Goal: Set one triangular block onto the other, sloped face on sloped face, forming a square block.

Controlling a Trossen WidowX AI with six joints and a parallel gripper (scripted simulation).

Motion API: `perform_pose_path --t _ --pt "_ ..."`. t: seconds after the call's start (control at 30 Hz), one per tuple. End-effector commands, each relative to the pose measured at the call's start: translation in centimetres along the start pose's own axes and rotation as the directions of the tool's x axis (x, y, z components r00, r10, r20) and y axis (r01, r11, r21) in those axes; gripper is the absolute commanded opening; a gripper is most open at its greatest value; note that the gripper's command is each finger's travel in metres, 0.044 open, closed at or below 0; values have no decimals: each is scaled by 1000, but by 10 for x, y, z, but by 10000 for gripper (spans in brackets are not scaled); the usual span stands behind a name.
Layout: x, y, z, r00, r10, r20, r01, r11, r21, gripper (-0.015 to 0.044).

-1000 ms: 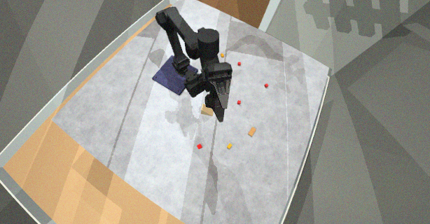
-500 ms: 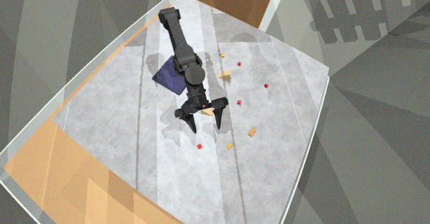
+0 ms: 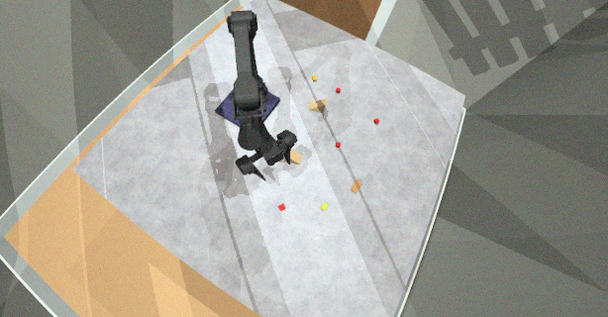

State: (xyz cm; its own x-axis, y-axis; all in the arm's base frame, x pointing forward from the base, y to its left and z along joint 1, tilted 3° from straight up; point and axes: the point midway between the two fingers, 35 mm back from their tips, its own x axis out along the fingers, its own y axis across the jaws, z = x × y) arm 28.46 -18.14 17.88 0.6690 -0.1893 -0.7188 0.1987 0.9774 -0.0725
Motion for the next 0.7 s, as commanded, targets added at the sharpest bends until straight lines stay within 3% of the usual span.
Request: perform_pose_path --t 0.0,0.23,0.67 --pt "-1 25 -73 962 235 -140 -268 916 -297 440" --pt "-15 52 -115 889 434 -150 -447 746 -493 440" --pt "-13 53 -116 886 438 -149 -450 741 -498 440"
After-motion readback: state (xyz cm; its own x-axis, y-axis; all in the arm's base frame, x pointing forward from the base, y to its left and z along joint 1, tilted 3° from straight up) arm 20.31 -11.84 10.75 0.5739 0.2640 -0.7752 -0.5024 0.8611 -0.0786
